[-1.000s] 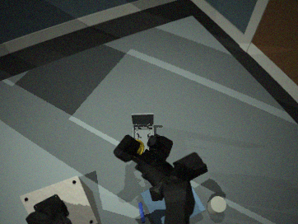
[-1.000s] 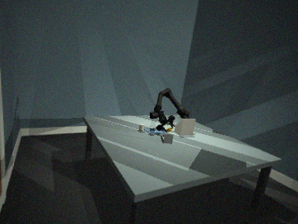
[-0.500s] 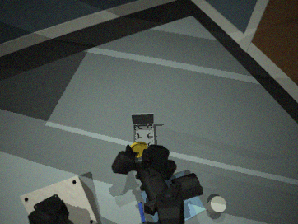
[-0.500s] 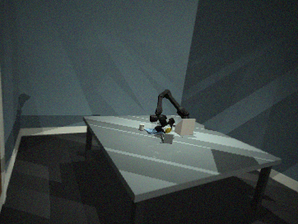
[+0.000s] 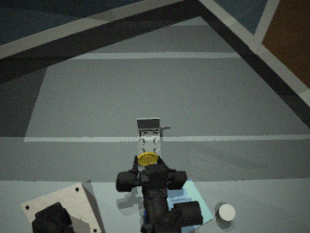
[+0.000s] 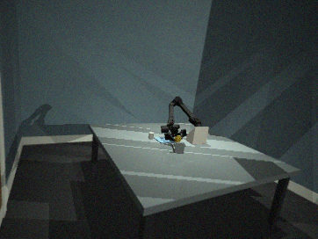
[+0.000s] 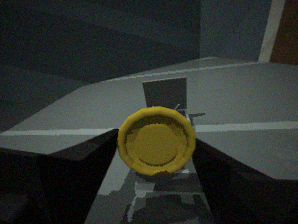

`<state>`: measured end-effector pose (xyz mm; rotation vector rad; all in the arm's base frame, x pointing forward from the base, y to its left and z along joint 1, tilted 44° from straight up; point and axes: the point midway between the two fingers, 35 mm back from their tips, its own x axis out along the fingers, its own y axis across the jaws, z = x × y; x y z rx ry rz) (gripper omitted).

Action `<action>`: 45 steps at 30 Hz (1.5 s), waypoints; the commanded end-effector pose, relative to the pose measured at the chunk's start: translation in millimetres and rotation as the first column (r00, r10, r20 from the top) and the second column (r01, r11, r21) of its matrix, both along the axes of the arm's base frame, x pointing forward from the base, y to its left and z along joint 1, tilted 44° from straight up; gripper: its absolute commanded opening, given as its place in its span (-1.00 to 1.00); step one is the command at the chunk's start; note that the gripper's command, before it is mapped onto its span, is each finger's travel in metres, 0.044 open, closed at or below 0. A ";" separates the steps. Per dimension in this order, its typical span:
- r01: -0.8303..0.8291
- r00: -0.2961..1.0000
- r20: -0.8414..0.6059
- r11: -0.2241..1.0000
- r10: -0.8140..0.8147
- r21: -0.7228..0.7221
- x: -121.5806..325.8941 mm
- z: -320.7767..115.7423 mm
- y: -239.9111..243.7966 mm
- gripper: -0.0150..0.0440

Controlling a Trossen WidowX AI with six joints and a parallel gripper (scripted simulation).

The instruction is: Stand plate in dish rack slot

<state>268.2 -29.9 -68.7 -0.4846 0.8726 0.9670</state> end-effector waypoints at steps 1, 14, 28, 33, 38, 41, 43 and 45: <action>-0.053 0.994 0.100 0.999 0.052 0.009 -2.3 2.7 -2.3 -0.49; -0.139 0.945 0.295 0.990 0.140 -0.023 -4.7 9.1 -10.7 -0.49; -0.134 0.948 0.287 0.991 0.136 -0.026 2.0 -0.4 -1.2 -0.49; -0.138 0.945 0.295 0.990 0.140 -0.028 7.7 -8.3 6.3 -0.49; -0.138 0.945 0.295 0.990 0.140 -0.028 8.0 -8.6 6.6 -0.49; -0.139 0.944 0.297 0.990 0.142 -0.029 10.9 -13.7 11.5 -0.49; -0.140 0.944 0.299 0.990 0.142 -0.029 12.8 -17.1 15.0 -0.49; -0.140 0.944 0.299 0.990 0.143 -0.029 13.0 -17.5 15.4 -0.49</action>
